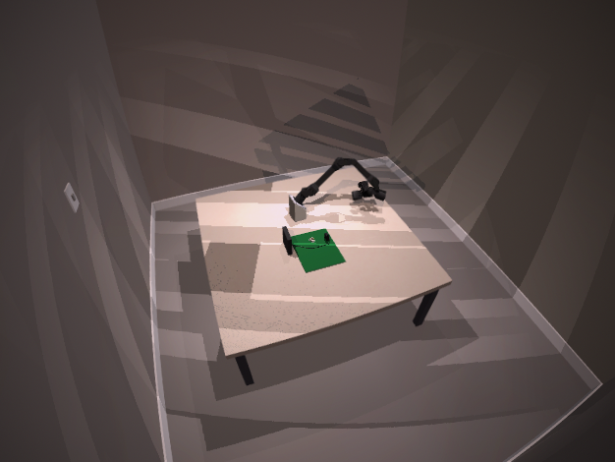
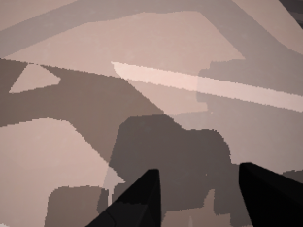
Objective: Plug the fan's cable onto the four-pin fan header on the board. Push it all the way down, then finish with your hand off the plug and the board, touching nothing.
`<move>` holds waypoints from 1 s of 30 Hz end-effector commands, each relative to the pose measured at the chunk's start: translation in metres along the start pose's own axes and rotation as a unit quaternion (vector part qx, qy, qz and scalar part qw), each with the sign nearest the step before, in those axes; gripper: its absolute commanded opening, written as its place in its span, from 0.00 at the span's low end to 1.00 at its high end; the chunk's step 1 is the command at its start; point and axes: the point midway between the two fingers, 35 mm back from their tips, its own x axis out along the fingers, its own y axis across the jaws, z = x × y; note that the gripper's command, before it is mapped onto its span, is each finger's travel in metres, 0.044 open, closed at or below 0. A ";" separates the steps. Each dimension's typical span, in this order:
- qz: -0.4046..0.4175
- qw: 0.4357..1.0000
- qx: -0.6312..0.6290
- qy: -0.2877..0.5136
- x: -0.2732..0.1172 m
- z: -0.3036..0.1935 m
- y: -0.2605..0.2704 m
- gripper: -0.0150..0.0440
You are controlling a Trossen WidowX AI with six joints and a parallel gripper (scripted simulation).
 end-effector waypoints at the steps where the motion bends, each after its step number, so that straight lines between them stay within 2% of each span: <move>1: 0.000 1.000 0.000 0.000 0.000 0.000 0.000 0.57; 4: -0.004 0.999 0.030 0.014 -0.008 -0.009 0.003 0.70; 7: -0.025 0.984 0.161 0.071 -0.042 -0.047 0.020 0.83; 10: -0.057 0.945 0.298 0.122 -0.080 -0.079 0.043 0.97; 11: -0.070 0.927 0.342 0.137 -0.093 -0.089 0.052 1.00; 14: -0.112 0.859 0.469 0.174 -0.132 -0.112 0.082 1.00; 17: -0.159 0.770 0.584 0.199 -0.170 -0.127 0.116 1.00; 21: -0.226 0.626 0.716 0.211 -0.217 -0.136 0.167 1.00; 30: -0.362 0.221 0.894 0.142 -0.290 -0.111 0.289 1.00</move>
